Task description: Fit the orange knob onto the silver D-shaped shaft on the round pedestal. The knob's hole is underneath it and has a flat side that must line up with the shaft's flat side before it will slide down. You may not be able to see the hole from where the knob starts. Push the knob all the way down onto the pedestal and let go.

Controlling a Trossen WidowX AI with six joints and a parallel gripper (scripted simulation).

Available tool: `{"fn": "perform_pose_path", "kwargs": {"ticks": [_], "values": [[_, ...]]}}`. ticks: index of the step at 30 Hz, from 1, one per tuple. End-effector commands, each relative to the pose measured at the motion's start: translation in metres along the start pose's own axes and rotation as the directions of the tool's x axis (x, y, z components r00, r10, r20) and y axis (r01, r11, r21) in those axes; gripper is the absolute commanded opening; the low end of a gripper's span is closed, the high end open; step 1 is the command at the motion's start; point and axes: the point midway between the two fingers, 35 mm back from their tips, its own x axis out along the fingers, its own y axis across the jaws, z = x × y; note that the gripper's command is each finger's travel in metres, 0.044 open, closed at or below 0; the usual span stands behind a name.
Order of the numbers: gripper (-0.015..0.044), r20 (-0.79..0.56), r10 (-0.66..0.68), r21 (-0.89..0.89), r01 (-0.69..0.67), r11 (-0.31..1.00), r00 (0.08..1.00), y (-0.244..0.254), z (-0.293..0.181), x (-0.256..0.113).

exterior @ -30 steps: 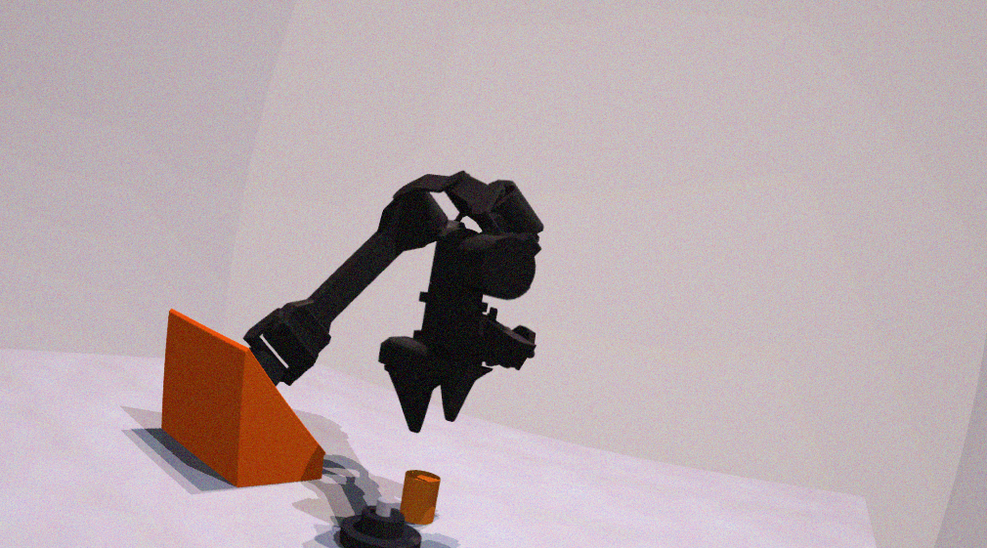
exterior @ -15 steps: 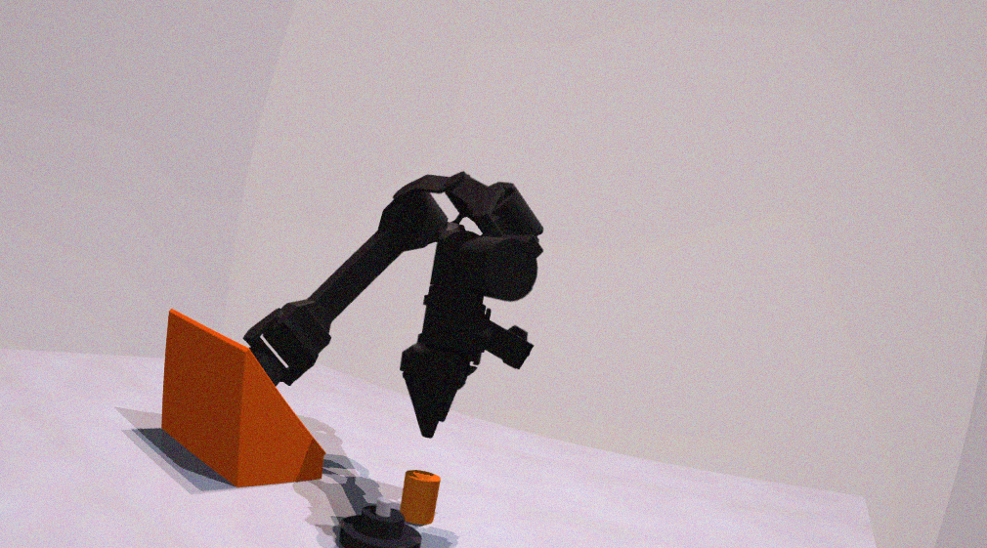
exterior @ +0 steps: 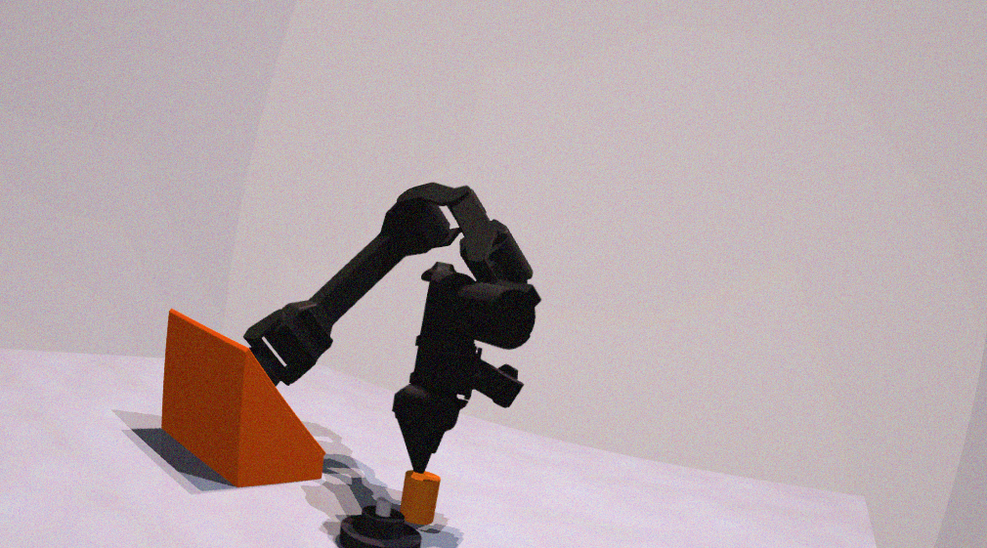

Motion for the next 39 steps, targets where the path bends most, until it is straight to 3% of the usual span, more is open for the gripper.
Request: {"fn": "perform_pose_path", "kwargs": {"ticks": [1,39], "values": [[0.0440,0.006,0.003,0.005,-0.003,1.000,1.000,0.000,0.001,0.006],[0.0440,0.007,0.005,0.005,-0.005,1.000,1.000,0.001,0.001,0.067]]}}
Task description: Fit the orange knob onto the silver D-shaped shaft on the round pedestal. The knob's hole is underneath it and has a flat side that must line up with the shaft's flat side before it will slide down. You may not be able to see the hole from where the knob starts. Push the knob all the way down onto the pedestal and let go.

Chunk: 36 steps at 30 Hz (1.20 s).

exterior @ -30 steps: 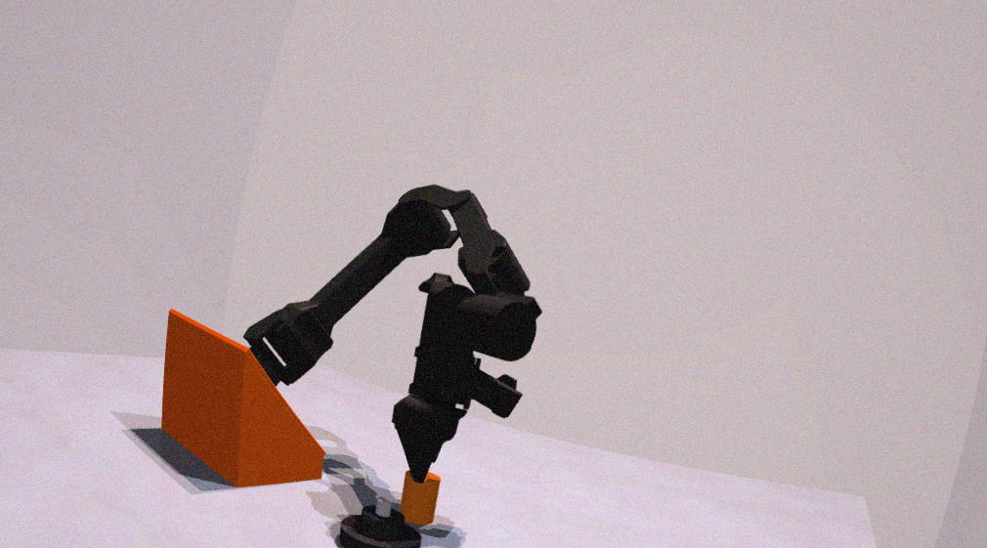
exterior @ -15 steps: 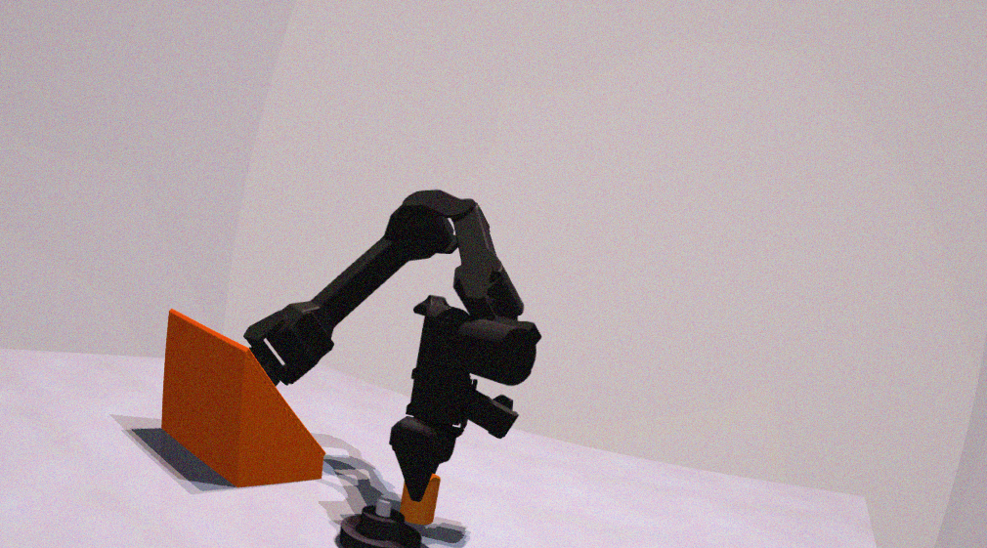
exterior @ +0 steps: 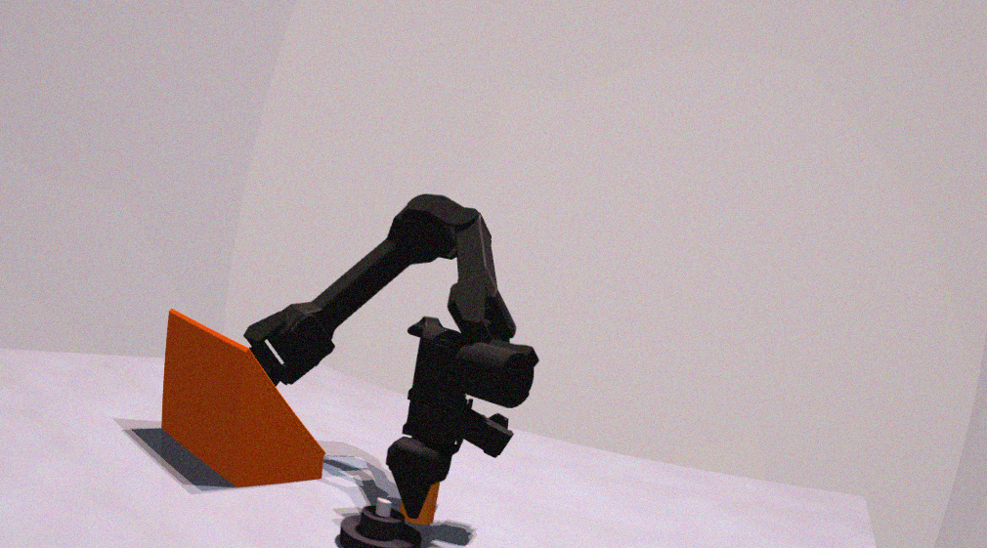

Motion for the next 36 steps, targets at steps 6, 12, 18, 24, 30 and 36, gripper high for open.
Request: {"fn": "perform_pose_path", "kwargs": {"ticks": [6,12,18,24,30,36], "values": [[0.0387,0.002,0.008,0.006,-0.008,1.000,1.000,0.002,-0.001,0.010],[0.0230,0.002,0.008,0.006,-0.008,1.000,1.000,0.002,-0.001,0.010],[0.0151,0.002,0.008,0.006,-0.008,1.000,1.000,0.002,-0.001,0.010],[0.0052,0.002,0.008,0.005,-0.008,1.000,1.000,0.002,-0.001,0.009],[0.0000,0.001,0.002,0.002,-0.002,1.000,1.000,-0.001,0.006,-0.016],[0.0000,-0.001,-0.002,0.004,0.002,1.000,1.000,-0.002,0.011,-0.048]]}}
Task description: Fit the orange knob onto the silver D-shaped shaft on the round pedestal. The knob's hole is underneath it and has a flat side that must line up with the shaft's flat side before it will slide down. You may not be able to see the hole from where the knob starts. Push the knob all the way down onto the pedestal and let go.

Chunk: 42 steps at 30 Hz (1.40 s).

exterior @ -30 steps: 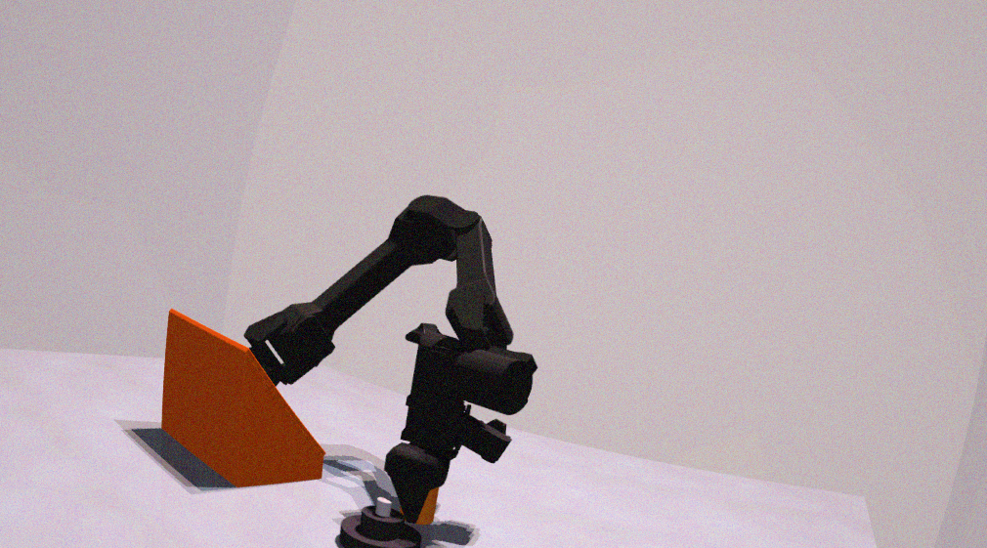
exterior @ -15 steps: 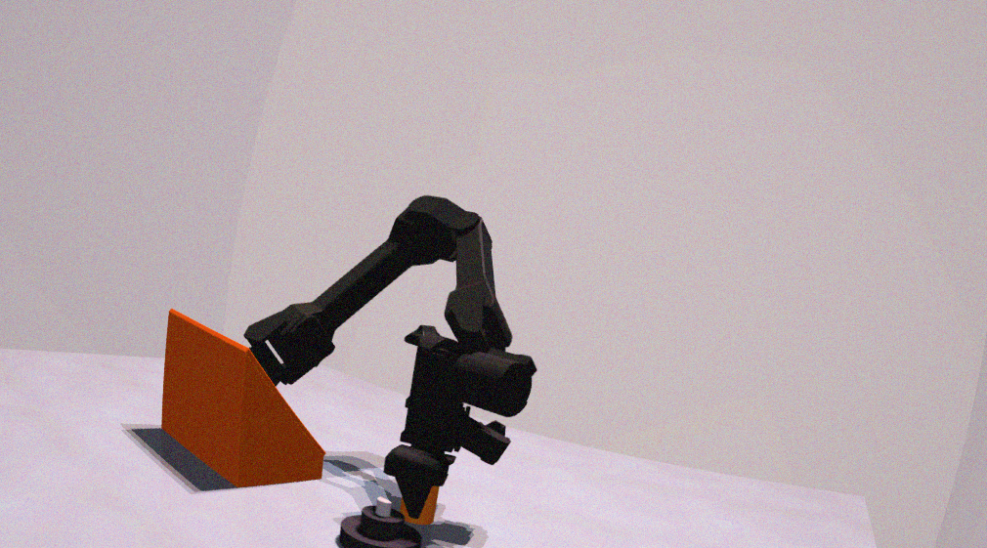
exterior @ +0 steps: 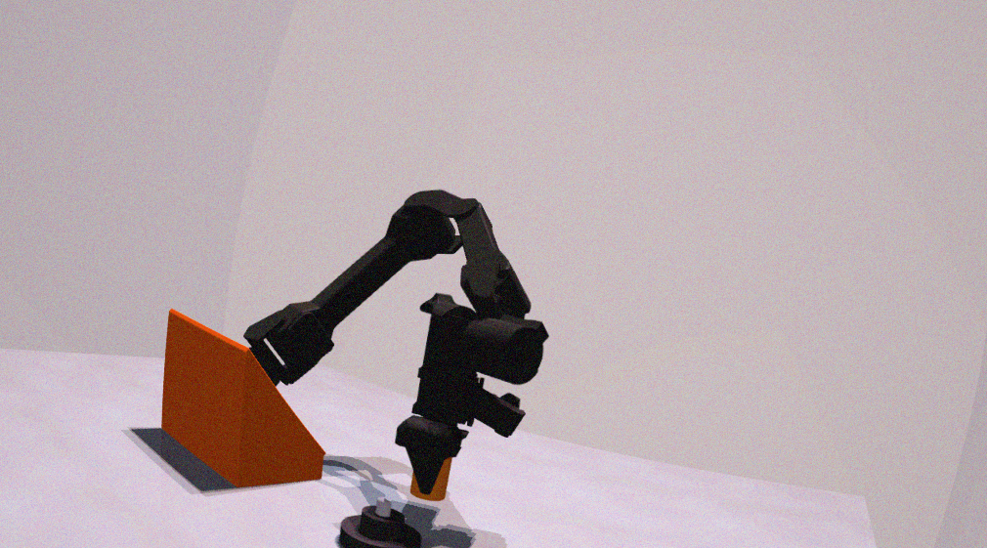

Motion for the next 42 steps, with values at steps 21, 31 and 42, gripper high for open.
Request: {"fn": "perform_pose_path", "kwargs": {"ticks": [21,31,42], "values": [[0.0000,0.001,-0.010,-0.002,0.010,1.000,1.000,0.013,0.004,-0.102],[0.0000,-0.001,-0.169,0.003,0.169,0.986,0.986,0.024,0.005,-0.113],[0.0000,-0.004,-0.393,0.004,0.393,0.920,0.920,0.040,0.006,-0.136]]}}
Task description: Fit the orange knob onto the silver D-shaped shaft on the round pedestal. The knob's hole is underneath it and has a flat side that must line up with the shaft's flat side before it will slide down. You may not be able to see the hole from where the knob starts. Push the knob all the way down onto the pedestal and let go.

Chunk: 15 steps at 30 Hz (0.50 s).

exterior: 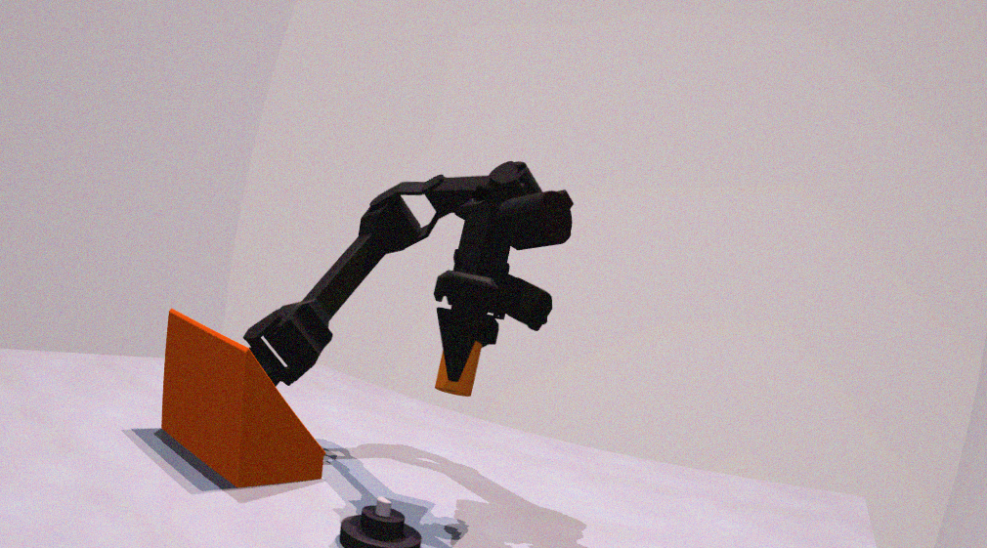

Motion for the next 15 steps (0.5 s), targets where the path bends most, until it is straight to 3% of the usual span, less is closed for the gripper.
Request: {"fn": "perform_pose_path", "kwargs": {"ticks": [1,15], "values": [[0.0000,0.002,-0.108,0.006,0.108,0.994,0.994,0.003,0.000,-0.013],[0.0000,0.004,-0.456,0.012,0.456,0.890,0.890,0.016,0.001,-0.054]]}}
